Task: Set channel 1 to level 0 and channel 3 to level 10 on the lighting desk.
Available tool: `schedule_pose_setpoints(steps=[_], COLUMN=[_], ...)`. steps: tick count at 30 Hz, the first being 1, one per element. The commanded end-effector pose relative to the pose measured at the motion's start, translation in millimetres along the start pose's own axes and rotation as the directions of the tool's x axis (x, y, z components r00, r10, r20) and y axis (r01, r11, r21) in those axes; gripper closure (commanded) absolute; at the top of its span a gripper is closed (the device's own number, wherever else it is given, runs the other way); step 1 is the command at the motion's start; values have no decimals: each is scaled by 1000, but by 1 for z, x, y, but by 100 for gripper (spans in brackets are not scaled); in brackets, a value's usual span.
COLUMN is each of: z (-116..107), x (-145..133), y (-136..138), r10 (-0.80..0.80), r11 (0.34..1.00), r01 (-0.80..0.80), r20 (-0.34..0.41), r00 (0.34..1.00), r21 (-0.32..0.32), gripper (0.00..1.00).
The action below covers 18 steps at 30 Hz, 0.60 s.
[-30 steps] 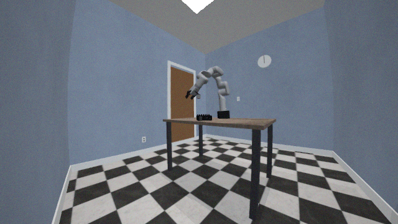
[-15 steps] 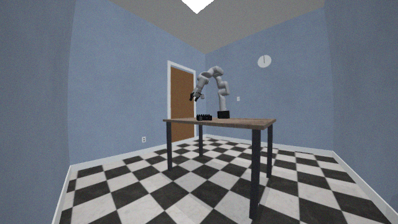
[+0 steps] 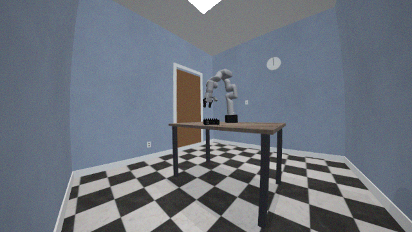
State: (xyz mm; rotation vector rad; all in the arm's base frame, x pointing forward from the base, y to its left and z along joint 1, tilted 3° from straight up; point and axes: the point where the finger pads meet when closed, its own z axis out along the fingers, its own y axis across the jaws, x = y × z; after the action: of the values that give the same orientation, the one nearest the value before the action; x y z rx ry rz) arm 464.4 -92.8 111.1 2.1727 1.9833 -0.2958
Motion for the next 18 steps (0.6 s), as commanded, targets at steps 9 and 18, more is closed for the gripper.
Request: schedule_pose_setpoints(steps=[9,18], z=[1,1], x=[30,30], y=[-30,-30], r10=[53,53], r11=[998,998], r01=[-60,-60], r20=[-229,-230], r00=[972,972], r21=[-24,-24], gripper=[0,0])
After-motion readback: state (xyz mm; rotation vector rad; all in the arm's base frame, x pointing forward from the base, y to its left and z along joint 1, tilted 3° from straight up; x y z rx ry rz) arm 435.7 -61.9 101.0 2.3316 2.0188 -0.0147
